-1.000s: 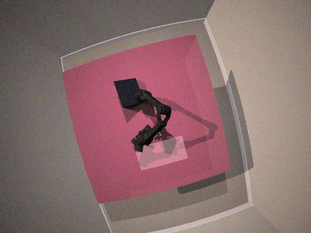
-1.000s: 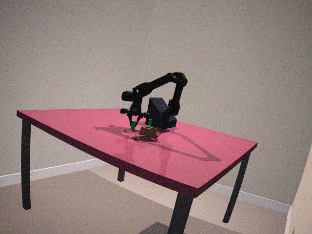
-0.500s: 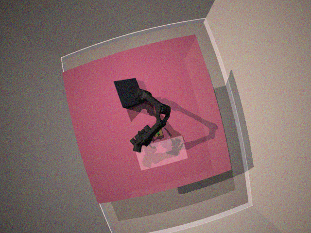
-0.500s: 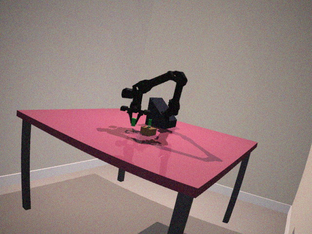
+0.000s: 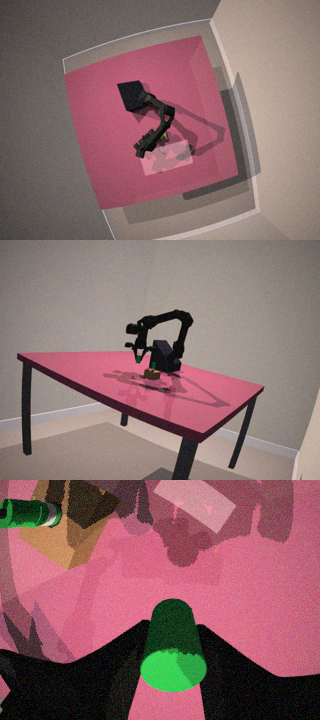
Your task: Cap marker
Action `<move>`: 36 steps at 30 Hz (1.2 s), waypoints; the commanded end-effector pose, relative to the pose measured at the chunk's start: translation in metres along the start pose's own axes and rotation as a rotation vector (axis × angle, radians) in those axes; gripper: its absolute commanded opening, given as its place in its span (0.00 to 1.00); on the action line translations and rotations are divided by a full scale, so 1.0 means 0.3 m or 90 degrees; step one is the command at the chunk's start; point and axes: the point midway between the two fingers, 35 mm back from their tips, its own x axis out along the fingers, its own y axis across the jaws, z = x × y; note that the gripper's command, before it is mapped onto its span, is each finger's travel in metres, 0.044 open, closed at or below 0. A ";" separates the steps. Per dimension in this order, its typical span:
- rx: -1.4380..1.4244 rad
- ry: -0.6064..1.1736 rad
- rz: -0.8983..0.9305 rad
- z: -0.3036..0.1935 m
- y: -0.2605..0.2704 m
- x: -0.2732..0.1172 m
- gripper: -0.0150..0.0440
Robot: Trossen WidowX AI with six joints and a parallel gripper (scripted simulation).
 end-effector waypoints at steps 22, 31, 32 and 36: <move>-0.008 0.001 -0.004 0.219 0.304 -0.188 0.25; -0.008 0.000 -0.003 0.234 0.343 -0.191 0.25; -0.008 0.000 -0.003 0.234 0.343 -0.187 0.25; -0.008 0.000 -0.003 0.234 0.342 -0.180 0.25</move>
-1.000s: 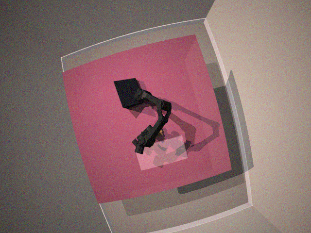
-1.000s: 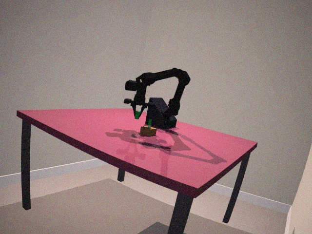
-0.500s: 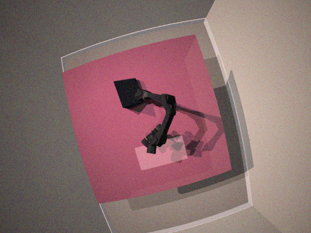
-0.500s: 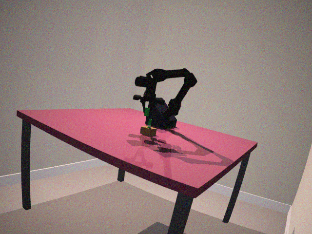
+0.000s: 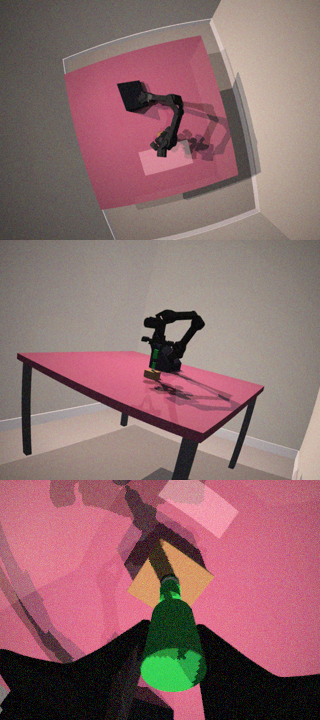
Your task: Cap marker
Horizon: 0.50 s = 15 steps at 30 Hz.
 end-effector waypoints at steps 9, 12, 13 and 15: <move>0.005 -0.003 0.003 0.002 0.001 0.049 0.25; 0.005 -0.003 0.003 0.003 0.001 0.066 0.25; 0.005 -0.003 0.003 0.003 0.001 0.071 0.25; 0.005 -0.003 0.003 0.003 0.001 0.082 0.25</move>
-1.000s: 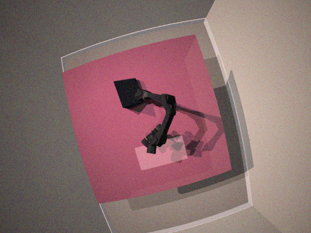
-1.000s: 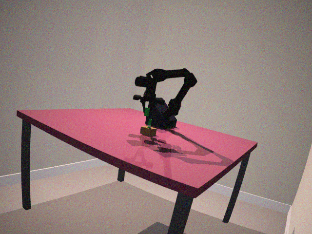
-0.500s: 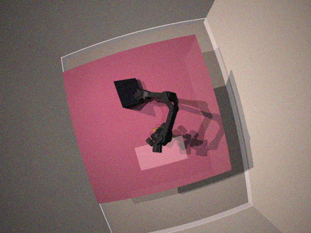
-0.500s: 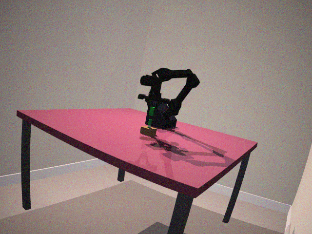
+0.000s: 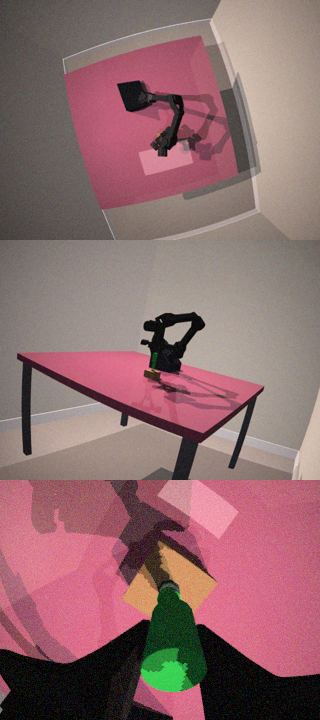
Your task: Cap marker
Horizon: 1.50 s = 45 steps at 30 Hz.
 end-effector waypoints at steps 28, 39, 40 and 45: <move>0.006 -0.002 0.006 -0.004 0.007 0.112 0.25; 0.001 -0.001 0.003 -0.003 0.006 0.110 0.74; 0.001 -0.001 0.003 -0.003 0.006 0.110 0.79; 0.001 -0.001 0.003 -0.003 0.006 0.110 1.00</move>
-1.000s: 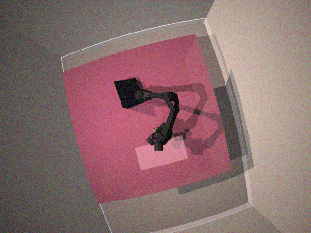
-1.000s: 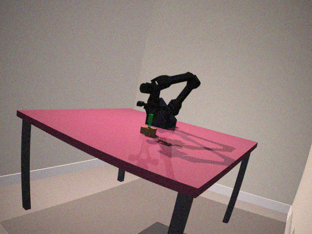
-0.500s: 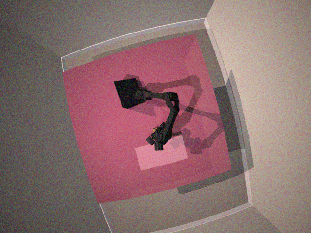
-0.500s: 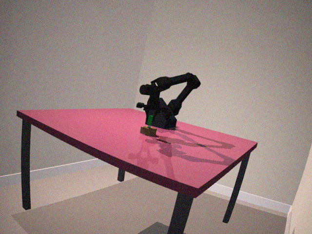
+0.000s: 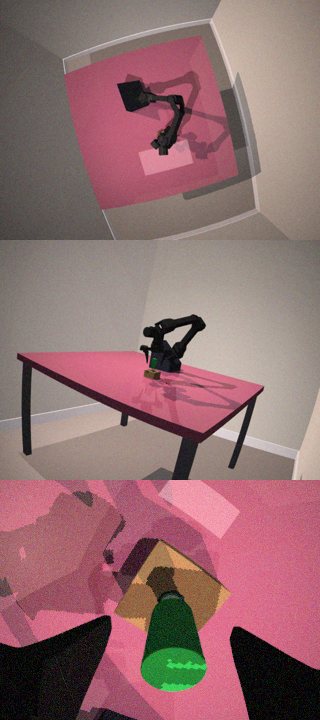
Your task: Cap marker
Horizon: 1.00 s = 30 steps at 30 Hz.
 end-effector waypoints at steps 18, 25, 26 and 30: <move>0.250 0.000 0.001 0.000 -0.002 -0.227 0.73; 0.329 0.000 0.001 0.000 -0.002 -0.220 0.42; 0.329 0.000 0.001 0.000 -0.002 -0.220 0.38; 0.329 0.000 0.001 0.000 -0.002 -0.220 0.25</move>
